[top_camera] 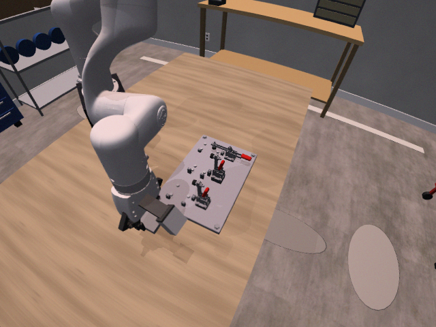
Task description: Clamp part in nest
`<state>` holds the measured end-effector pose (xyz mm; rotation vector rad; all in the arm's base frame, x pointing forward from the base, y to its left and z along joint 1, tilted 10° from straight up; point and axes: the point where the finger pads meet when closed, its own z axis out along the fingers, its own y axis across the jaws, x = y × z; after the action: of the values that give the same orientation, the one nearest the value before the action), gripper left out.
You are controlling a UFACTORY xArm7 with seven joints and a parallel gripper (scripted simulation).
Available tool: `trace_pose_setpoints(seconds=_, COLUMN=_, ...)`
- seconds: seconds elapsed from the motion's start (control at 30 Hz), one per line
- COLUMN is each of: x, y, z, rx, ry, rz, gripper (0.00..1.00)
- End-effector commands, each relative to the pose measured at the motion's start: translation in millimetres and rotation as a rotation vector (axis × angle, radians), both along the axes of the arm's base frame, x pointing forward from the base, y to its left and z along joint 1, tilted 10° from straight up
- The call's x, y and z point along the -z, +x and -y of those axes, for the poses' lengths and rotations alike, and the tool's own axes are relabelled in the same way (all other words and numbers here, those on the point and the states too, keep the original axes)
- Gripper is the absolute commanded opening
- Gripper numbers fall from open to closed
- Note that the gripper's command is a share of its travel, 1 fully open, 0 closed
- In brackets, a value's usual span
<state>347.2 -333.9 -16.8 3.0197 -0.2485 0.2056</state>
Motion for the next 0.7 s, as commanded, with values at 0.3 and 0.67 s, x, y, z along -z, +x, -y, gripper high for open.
trace_pose_setpoints(seconds=0.3, x=-0.4, y=2.0, z=-4.6, rx=0.000, ry=-0.002, rz=0.003, gripper=0.00)
trace_pose_setpoints(seconds=0.67, x=3.4, y=6.6, z=-27.9, rx=0.000, ry=-0.002, rz=0.003, gripper=0.00)
